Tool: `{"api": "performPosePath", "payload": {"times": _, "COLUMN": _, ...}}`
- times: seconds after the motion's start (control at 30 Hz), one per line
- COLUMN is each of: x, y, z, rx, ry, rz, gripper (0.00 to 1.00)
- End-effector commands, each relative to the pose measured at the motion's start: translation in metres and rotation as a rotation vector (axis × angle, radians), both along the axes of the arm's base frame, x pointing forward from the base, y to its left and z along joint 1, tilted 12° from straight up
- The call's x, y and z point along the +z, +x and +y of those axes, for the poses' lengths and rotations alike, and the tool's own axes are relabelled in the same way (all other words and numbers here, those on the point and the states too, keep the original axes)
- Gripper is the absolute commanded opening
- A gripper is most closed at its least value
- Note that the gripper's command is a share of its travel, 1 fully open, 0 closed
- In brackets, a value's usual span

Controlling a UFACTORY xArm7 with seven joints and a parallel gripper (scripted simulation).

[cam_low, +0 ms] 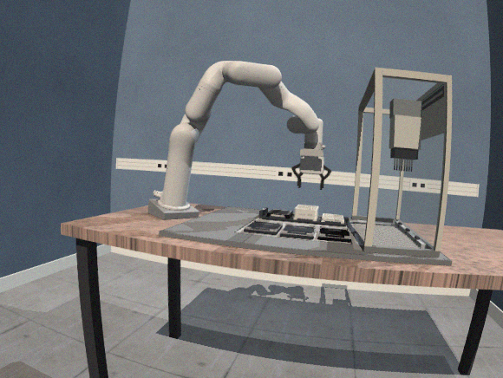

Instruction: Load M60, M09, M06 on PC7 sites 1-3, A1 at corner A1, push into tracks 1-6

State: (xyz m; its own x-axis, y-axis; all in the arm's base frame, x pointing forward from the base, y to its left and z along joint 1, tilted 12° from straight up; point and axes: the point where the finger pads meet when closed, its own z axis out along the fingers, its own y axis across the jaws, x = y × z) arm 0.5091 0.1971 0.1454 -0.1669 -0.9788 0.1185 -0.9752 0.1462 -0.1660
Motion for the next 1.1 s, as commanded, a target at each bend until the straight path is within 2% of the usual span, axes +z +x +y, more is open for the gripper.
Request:
{"api": "performPosePath", "payload": {"times": 0.0, "x": 0.006, "y": 0.000, "z": 0.002, "rx": 0.001, "ry": 0.002, "rz": -0.004, "gripper": 1.00}}
{"api": "performPosePath", "payload": {"times": 0.23, "x": 0.006, "y": 0.000, "z": 0.002, "rx": 0.001, "ry": 0.002, "rz": -0.004, "gripper": 1.00}}
{"api": "performPosePath", "payload": {"times": 0.27, "x": 0.006, "y": -0.004, "z": -0.001, "rx": 0.034, "ry": -0.003, "rz": 0.001, "gripper": 0.82}}
{"api": "performPosePath", "payload": {"times": 0.53, "x": 0.003, "y": -0.041, "z": -0.017, "rx": 0.295, "ry": -0.043, "rz": 0.039, "gripper": 0.82}}
{"api": "performPosePath", "payload": {"times": 0.6, "x": 0.003, "y": -0.041, "z": -0.017, "rx": 0.295, "ry": -0.043, "rz": 0.039, "gripper": 0.82}}
{"api": "performPosePath", "payload": {"times": 1.07, "x": -0.003, "y": -0.104, "z": -0.046, "rx": 0.751, "ry": -0.111, "rz": 0.106, "gripper": 0.82}}
